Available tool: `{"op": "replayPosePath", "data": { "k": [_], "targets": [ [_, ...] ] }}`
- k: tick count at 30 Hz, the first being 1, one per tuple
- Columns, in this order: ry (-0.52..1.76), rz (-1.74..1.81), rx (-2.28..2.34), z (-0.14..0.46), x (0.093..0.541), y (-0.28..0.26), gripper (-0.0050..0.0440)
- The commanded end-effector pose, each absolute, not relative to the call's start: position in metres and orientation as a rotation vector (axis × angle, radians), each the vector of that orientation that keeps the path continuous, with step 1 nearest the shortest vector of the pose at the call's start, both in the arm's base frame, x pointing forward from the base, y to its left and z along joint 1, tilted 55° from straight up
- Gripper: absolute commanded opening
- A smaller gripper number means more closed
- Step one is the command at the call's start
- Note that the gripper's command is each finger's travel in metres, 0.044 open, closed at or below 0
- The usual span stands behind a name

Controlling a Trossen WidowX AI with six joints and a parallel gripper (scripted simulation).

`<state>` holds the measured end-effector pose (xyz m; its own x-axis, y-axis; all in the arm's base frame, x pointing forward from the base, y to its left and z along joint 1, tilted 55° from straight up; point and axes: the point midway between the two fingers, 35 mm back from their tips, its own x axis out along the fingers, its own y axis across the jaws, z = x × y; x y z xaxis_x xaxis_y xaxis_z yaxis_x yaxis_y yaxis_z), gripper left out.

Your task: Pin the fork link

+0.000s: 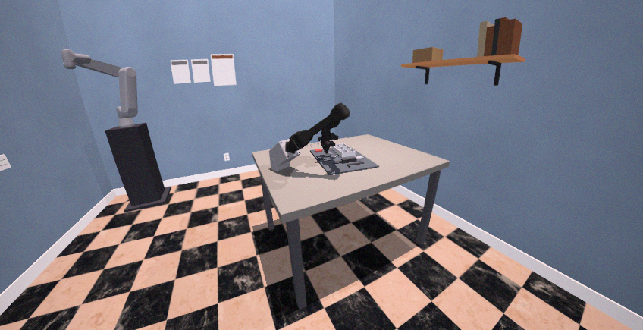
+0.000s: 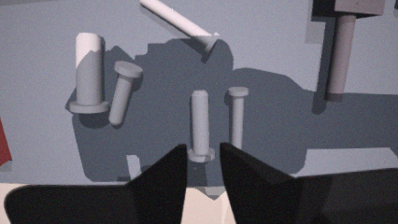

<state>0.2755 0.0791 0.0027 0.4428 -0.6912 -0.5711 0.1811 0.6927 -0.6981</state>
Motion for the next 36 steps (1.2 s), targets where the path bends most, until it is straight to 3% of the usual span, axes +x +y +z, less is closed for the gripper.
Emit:
{"op": "replayPosePath", "data": {
  "k": [1,36],
  "targets": [
    [0.966,-0.58,-0.6,0.004,0.277,0.078,0.009],
    [0.969,-0.582,-0.607,-0.017,0.291,0.054,0.009]
  ]
}}
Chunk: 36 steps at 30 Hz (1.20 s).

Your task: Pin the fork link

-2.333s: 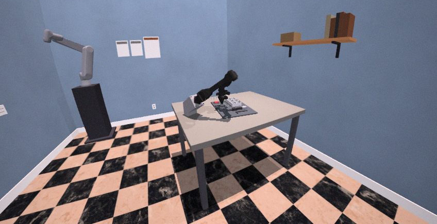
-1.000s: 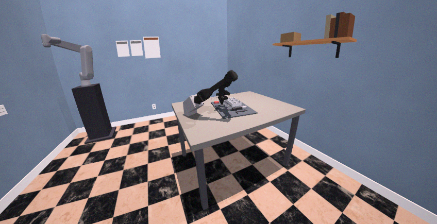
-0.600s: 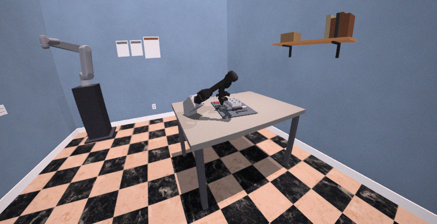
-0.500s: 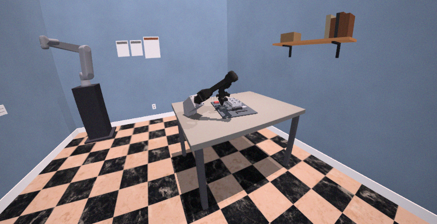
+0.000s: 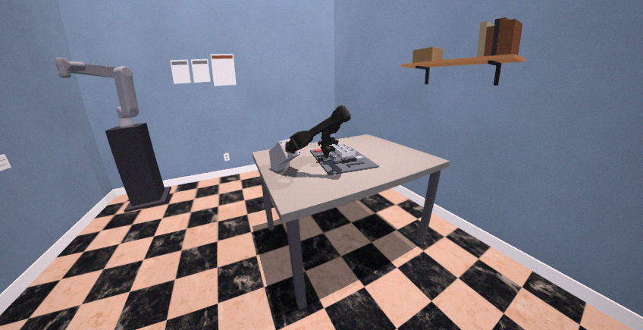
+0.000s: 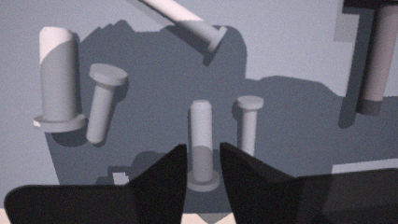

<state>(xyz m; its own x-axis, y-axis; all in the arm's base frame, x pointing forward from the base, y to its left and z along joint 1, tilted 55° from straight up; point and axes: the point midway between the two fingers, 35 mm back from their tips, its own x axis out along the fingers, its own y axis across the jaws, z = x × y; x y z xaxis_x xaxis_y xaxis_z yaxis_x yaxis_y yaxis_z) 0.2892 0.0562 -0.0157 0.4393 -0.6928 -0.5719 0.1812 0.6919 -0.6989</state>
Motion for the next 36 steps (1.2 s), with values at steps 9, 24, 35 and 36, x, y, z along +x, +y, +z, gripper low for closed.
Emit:
{"op": "replayPosePath", "data": {
  "k": [9,24,35,36],
  "targets": [
    [0.969,-0.582,-0.606,-0.0191,0.2933,0.0507,0.009],
    [0.966,-0.58,-0.605,-0.0195,0.2948,0.0507,0.009],
    [0.966,-0.58,-0.605,-0.0195,0.2948,0.0507,0.009],
    [0.966,-0.58,-0.605,-0.0195,0.2948,0.0507,0.009]
  ]
}}
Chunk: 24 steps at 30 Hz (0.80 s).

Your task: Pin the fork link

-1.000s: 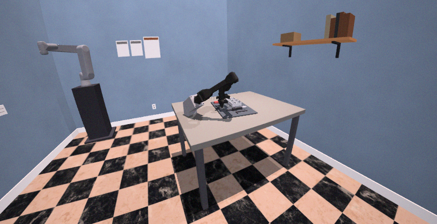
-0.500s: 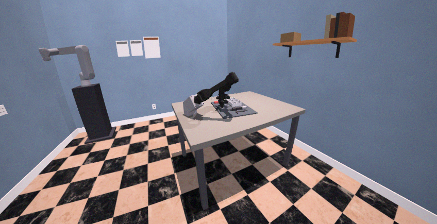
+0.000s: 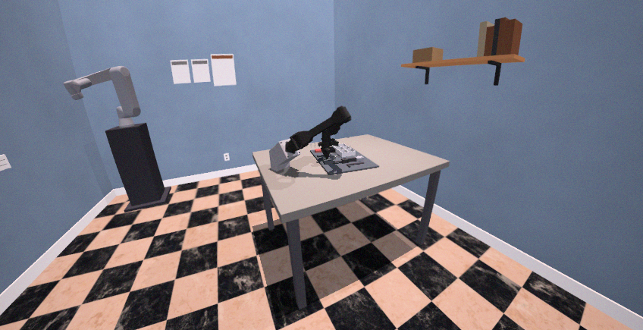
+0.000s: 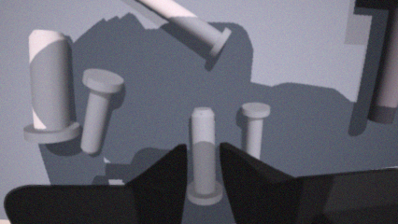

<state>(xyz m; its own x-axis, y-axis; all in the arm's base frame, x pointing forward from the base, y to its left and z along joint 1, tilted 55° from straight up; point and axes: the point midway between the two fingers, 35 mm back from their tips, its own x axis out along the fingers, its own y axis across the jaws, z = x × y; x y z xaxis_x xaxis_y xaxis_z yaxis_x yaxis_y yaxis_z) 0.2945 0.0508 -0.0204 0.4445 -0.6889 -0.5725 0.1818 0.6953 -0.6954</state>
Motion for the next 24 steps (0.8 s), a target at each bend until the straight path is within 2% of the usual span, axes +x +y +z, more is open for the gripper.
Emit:
{"op": "replayPosePath", "data": {
  "k": [1,18,19,24],
  "targets": [
    [0.966,-0.58,-0.605,-0.0195,0.2948,0.0507,0.009],
    [0.966,-0.58,-0.605,-0.0195,0.2948,0.0507,0.009],
    [0.966,-0.58,-0.605,-0.0195,0.2948,0.0507,-0.005],
    [0.966,-0.579,-0.603,-0.0195,0.2948,0.0508,-0.005]
  ]
}}
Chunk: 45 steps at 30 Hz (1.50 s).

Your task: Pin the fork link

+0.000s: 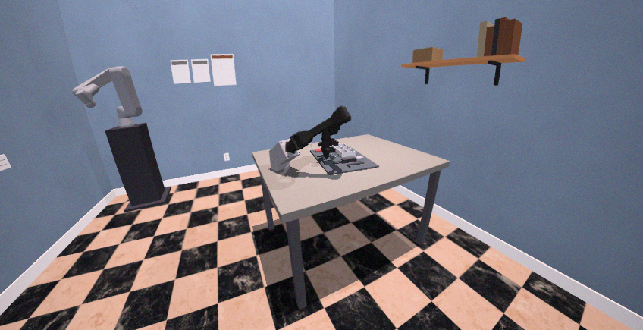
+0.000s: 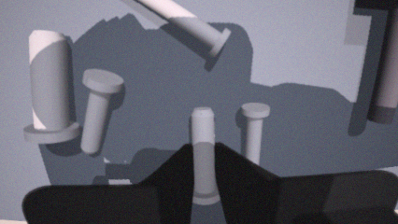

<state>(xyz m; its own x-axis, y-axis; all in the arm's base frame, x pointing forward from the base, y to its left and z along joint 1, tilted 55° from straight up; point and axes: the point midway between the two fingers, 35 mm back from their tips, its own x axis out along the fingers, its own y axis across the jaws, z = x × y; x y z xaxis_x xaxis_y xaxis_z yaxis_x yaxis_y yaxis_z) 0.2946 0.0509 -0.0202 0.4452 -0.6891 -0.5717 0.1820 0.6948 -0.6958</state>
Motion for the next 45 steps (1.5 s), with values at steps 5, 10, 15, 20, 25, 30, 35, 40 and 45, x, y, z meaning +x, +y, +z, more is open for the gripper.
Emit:
{"op": "replayPosePath", "data": {
  "k": [5,10,15,20,25,30,35,40,45],
  "targets": [
    [0.966,-0.579,-0.603,-0.0195,0.2948,0.0508,-0.005],
    [0.966,-0.579,-0.603,-0.0195,0.2948,0.0508,-0.005],
    [0.966,-0.579,-0.603,-0.0195,0.2948,0.0508,-0.005],
    [0.966,-0.579,-0.603,-0.0195,0.2948,0.0508,-0.005],
    [0.966,-0.579,-0.603,-0.0195,0.2948,0.0508,-0.005],
    [0.966,-0.579,-0.603,-0.0195,0.2948,0.0508,-0.005],
    [0.965,-0.579,-0.601,-0.0191,0.2949,0.0513,-0.005],
    [0.958,-0.578,-0.592,-0.0167,0.2956,0.0543,-0.005],
    [0.95,-0.576,-0.582,-0.0126,0.2965,0.0579,-0.005]
  ]
}}
